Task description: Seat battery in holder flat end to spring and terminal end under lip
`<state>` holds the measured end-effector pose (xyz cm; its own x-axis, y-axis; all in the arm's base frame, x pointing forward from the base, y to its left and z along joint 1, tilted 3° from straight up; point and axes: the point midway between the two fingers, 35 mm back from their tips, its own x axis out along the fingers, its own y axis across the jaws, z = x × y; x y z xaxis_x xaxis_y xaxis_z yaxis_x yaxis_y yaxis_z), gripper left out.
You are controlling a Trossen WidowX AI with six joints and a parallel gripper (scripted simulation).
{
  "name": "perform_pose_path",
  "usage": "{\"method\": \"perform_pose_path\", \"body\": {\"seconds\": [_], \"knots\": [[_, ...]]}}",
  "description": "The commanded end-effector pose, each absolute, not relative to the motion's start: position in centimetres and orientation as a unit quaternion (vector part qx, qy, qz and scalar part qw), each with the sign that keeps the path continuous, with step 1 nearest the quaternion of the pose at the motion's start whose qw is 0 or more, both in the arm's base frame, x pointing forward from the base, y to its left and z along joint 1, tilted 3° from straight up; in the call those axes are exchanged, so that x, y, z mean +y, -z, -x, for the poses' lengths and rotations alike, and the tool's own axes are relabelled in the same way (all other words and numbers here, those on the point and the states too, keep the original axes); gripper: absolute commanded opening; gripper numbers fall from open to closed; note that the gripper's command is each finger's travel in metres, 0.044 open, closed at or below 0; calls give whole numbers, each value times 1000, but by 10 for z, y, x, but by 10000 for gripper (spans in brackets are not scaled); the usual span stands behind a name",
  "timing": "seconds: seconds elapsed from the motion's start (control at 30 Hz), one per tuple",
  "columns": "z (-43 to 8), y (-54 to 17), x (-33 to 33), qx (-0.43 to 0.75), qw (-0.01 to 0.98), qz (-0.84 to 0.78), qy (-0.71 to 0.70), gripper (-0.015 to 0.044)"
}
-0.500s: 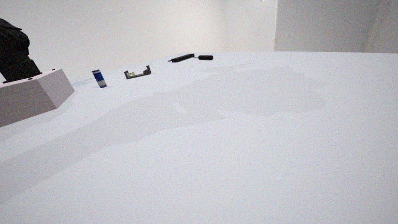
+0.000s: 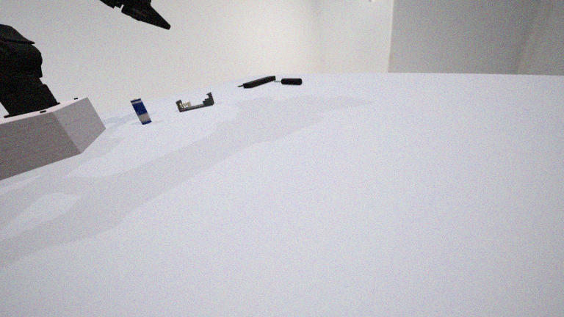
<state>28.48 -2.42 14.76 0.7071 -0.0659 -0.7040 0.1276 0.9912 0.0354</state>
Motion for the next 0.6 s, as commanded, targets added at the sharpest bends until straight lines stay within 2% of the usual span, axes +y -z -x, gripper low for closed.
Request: {"method": "perform_pose_path", "body": {"seconds": [0.0, 0.17, 0.57], "knots": [[-222, -91, -33, 569, 813, -73, 95, 0], [-171, -73, -33, 679, 719, -90, 117, 0], [-171, -68, -33, 682, 716, -90, 118, 0]]}}
